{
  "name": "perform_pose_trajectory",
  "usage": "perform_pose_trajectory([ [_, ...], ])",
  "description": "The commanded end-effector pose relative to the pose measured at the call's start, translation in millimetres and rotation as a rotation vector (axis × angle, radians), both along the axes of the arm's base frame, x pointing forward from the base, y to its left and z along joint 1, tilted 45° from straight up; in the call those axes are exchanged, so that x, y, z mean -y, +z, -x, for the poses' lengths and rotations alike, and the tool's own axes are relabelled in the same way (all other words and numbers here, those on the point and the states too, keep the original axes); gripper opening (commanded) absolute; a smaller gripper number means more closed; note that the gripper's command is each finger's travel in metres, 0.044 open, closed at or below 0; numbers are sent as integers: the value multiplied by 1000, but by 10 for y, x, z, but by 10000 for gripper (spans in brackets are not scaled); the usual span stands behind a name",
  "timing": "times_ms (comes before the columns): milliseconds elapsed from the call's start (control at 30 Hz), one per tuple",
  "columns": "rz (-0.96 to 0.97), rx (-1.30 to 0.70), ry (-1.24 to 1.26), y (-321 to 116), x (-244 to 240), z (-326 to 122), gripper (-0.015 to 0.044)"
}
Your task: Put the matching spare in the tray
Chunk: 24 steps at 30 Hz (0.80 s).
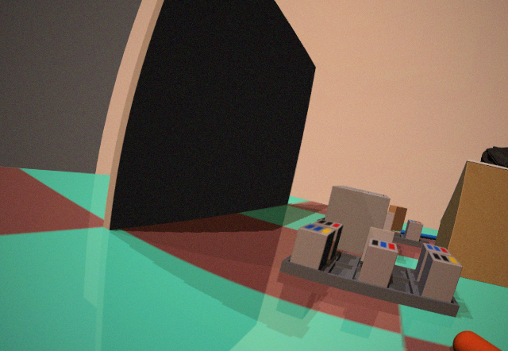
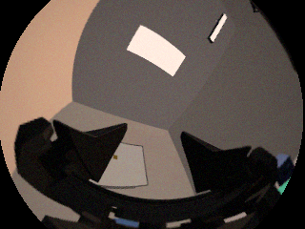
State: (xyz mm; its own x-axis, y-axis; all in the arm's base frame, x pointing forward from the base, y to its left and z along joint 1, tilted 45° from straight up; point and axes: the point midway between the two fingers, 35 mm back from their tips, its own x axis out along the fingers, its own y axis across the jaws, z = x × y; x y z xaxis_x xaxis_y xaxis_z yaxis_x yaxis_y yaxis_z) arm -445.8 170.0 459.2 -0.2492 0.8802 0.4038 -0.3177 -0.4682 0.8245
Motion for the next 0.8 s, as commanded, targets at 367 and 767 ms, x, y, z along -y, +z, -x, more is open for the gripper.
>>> perform_pose_trajectory([
  [367,-27,-304,112,592,135,-475,440],
  [767,-161,-1011,461,1726,584,-1780,440],
])
